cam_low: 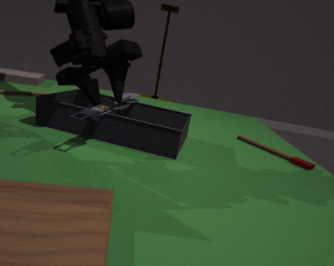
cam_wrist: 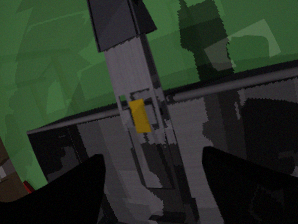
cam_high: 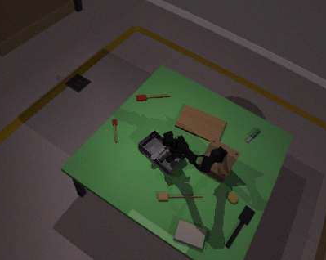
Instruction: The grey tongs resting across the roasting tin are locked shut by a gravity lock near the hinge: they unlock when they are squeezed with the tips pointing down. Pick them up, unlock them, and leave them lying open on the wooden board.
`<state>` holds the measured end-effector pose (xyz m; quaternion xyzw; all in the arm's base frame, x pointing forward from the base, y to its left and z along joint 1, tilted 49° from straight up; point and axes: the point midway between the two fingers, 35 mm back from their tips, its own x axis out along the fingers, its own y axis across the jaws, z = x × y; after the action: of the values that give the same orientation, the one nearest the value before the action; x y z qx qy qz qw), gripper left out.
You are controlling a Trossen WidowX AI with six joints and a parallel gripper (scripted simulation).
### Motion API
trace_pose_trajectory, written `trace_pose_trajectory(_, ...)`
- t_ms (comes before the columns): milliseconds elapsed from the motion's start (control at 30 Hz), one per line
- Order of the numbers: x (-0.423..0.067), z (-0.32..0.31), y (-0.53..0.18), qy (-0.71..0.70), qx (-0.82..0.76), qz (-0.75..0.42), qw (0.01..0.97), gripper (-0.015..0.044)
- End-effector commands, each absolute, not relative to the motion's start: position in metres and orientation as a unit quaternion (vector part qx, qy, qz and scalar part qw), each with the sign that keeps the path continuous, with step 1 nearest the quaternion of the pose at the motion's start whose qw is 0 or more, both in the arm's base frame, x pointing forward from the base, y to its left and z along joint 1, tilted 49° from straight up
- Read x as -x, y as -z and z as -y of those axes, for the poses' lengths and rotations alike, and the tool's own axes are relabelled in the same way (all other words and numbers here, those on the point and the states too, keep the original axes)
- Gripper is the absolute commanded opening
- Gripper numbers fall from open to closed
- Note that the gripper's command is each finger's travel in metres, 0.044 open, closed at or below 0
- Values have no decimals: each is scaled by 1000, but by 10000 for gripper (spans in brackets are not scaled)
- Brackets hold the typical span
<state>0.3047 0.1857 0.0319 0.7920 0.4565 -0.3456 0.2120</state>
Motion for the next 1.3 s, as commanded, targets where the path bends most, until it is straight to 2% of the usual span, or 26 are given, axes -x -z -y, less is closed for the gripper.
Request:
trace_pose_trajectory(0,-310,-191,-28,344,-794,-454,212,260)
trace_pose_trajectory(700,-318,-209,-3,344,-794,-454,211,260)
trace_pose_trajectory(867,-314,-206,-5,346,-792,-457,212,129)
trace_pose_trajectory(1267,-314,-206,-5,346,-792,-457,212,49)
